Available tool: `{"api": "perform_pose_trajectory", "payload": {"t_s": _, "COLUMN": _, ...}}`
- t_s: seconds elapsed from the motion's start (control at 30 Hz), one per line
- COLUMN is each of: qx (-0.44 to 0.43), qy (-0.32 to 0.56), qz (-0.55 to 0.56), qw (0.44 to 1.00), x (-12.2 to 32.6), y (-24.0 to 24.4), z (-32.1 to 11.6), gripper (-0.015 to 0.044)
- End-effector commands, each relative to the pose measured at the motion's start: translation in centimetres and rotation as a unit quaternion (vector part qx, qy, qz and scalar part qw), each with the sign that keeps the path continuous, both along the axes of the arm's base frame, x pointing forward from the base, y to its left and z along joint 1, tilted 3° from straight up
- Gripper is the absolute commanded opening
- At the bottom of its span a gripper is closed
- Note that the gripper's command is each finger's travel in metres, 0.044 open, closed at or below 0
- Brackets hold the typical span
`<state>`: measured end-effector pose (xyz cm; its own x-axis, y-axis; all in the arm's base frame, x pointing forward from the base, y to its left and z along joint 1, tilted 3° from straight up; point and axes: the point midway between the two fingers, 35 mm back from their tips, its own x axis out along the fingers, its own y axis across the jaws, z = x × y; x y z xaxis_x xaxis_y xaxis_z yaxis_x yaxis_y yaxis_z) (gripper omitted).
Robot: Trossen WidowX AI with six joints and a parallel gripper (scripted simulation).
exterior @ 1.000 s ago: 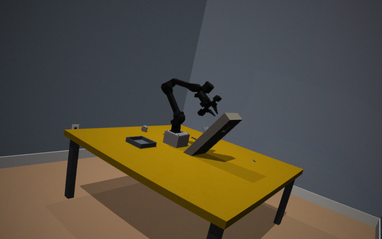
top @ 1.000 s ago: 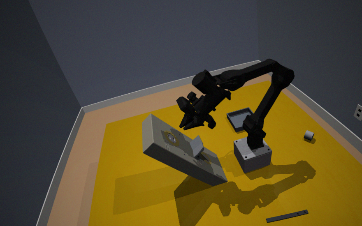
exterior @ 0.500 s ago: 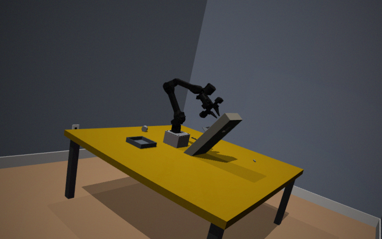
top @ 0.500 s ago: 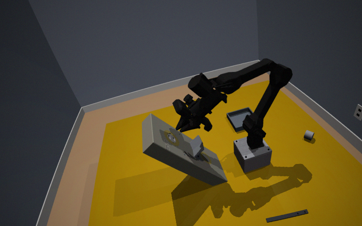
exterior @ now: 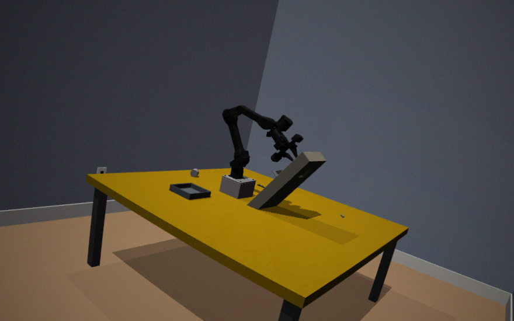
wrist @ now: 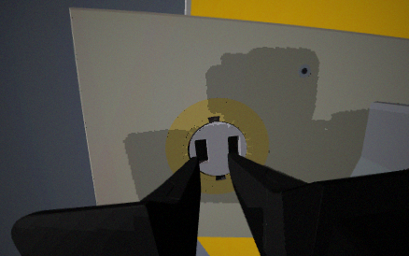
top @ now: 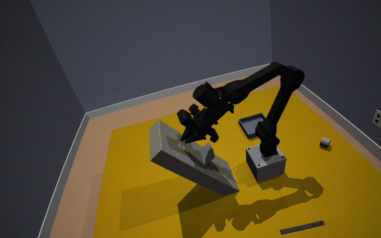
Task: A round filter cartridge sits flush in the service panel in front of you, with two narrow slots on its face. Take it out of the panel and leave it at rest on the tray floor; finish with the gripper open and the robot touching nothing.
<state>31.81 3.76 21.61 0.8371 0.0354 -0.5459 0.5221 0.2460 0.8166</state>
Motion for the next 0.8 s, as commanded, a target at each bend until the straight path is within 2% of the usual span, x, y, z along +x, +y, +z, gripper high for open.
{"api": "perform_pose_trajectory", "payload": {"t_s": 0.0, "qx": -0.002, "qy": 0.005, "qz": 0.002, "qw": 1.0, "x": 0.51, "y": 0.03, "z": -0.81, "gripper": 0.0094}}
{"api": "perform_pose_trajectory", "payload": {"t_s": 0.77, "qx": -0.002, "qy": 0.005, "qz": 0.002, "qw": 1.0, "x": 0.82, "y": 0.07, "z": -1.32, "gripper": 0.0094}}
